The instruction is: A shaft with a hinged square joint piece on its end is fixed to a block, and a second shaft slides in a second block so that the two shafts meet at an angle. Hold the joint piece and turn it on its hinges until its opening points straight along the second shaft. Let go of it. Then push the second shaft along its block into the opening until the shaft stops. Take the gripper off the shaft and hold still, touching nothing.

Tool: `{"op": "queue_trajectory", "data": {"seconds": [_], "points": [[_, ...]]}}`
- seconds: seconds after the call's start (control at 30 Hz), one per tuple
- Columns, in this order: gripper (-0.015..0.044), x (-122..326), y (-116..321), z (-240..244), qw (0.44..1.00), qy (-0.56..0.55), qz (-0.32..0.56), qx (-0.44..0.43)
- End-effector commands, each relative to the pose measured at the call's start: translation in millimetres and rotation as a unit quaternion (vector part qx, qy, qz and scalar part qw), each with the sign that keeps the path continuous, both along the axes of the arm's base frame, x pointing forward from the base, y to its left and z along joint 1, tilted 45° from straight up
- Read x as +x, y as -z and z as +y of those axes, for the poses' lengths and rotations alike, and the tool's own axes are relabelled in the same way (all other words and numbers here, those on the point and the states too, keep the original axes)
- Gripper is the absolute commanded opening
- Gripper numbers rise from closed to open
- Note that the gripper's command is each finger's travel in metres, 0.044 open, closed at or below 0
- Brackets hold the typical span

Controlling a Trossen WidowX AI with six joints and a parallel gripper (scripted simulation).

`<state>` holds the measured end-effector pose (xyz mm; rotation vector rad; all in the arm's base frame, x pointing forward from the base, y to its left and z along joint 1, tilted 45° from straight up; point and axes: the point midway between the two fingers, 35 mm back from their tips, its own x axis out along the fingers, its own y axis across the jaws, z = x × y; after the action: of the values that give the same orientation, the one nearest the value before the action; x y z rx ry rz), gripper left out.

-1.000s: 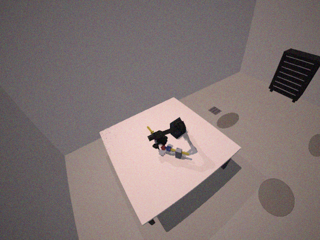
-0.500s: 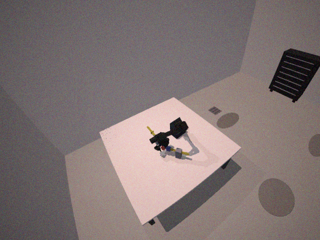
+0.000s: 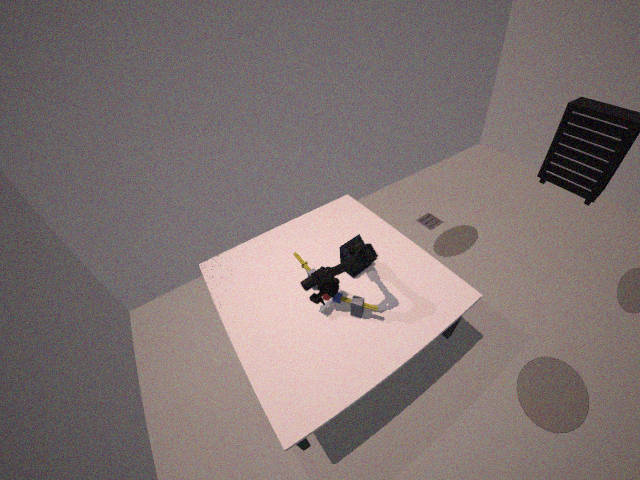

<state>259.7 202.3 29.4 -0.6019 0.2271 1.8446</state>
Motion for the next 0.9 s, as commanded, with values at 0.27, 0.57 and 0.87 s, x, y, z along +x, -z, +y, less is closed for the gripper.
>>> {"op": "queue_trajectory", "data": {"seconds": [0.27, 0.57, 0.87], "points": [[0.0182, -1.4, 0.5, 0.6, 1.000, 0.002, 0.005, 0.001], [0.0182, -1.4, 0.5, 0.6, 1.000, 0.002, 0.005, 0.001], [0.0182, -1.4, 0.5, 0.6, 1.000, 0.002, 0.005, 0.001]]}}
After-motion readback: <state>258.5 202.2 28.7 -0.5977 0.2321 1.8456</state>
